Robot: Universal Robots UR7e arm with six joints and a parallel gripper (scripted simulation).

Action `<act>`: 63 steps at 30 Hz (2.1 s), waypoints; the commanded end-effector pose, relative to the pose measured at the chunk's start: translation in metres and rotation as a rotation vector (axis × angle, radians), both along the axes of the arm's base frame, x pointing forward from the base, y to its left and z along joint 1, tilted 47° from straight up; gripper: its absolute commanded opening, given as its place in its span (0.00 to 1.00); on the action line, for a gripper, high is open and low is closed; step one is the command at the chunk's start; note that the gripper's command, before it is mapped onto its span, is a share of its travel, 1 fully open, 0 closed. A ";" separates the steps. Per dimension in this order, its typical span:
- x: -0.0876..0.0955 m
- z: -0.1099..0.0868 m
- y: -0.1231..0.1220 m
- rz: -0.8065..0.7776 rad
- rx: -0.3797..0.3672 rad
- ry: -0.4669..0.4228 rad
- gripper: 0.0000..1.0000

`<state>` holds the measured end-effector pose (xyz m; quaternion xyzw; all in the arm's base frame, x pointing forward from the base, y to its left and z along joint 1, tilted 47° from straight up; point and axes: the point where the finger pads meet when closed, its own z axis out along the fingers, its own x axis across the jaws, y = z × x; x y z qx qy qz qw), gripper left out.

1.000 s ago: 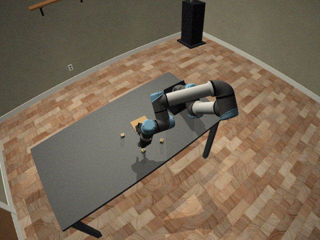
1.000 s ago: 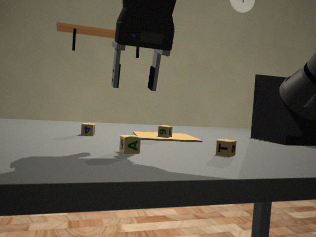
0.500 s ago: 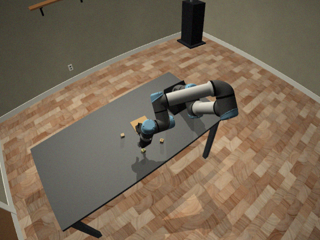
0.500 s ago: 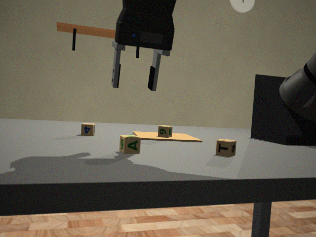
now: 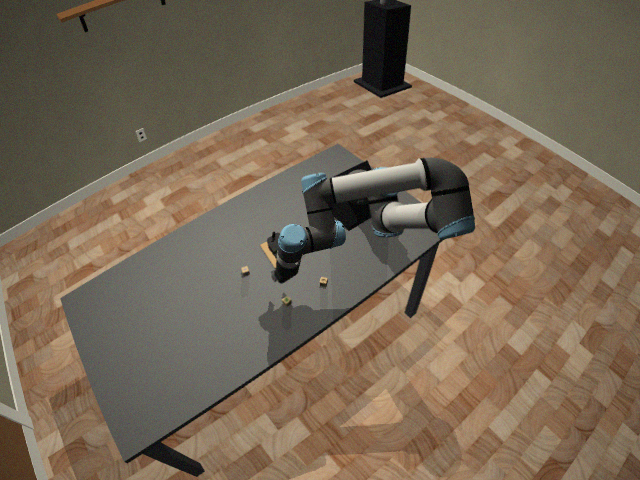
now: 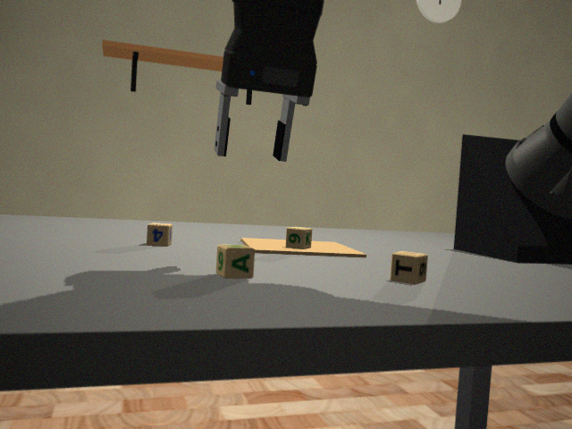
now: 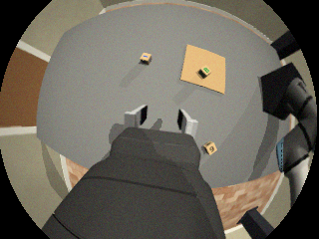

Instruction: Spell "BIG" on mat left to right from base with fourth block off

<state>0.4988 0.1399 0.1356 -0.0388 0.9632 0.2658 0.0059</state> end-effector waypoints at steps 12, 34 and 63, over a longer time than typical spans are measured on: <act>-0.090 -0.105 -0.101 0.002 0.004 0.000 1.00; -0.093 -0.108 -0.102 0.003 0.006 0.000 1.00; -0.093 -0.108 -0.102 0.003 0.006 0.000 1.00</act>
